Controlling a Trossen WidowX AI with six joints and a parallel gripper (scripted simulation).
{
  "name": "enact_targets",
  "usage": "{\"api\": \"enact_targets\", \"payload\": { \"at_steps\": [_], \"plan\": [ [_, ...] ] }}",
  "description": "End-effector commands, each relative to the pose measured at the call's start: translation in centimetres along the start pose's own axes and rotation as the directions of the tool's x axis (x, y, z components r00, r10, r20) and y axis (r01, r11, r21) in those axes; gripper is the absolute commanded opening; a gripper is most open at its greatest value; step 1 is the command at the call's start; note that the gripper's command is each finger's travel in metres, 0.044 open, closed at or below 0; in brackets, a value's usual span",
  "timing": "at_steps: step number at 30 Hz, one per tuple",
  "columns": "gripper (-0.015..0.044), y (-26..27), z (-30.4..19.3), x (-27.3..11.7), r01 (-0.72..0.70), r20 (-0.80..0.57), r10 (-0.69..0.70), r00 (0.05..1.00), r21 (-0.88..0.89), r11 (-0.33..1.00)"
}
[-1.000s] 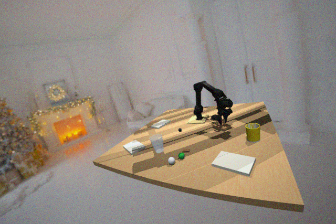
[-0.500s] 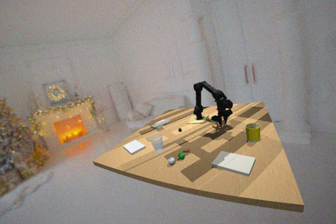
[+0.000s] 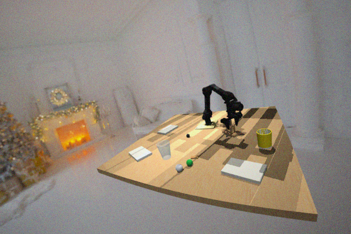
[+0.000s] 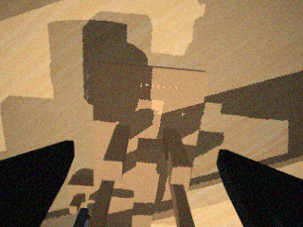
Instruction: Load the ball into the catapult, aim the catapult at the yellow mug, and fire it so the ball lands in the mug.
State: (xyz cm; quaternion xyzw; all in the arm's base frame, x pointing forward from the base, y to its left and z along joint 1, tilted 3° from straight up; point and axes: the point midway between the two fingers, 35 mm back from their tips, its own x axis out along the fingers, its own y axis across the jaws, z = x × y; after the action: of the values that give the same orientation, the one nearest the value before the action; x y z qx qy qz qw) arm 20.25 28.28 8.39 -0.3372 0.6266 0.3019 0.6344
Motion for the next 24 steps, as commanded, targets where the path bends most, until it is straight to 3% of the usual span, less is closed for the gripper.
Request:
{"api": "enact_targets", "payload": {
  "at_steps": [1, 4, 7, 13, 19, 24],
  "plan": [
    [0.044, 0.1, 0.3, -5.7, -0.001, 0.036, 0.001, 0.999, 0.004, 1.0],
    [0.044, 0.1, -0.1, -7.8, -0.002, 0.035, 0.002, 0.999, 0.004, 1.0],
    [0.044, 0.0, 0.3, -6.4, -0.001, 0.037, 0.001, 0.999, 0.001, 1.0],
    [0.044, 0.0, -0.2, -7.3, 0.004, 0.036, -0.004, 0.999, 0.004, 1.0],
    [0.044, 0.0, 0.0, -2.8, 0.004, 0.036, -0.004, 0.999, 0.004, 1.0],
    [0.044, 0.0, 0.0, -2.6, 0.004, 0.036, -0.004, 0.999, 0.004, 1.0]
  ]
}}
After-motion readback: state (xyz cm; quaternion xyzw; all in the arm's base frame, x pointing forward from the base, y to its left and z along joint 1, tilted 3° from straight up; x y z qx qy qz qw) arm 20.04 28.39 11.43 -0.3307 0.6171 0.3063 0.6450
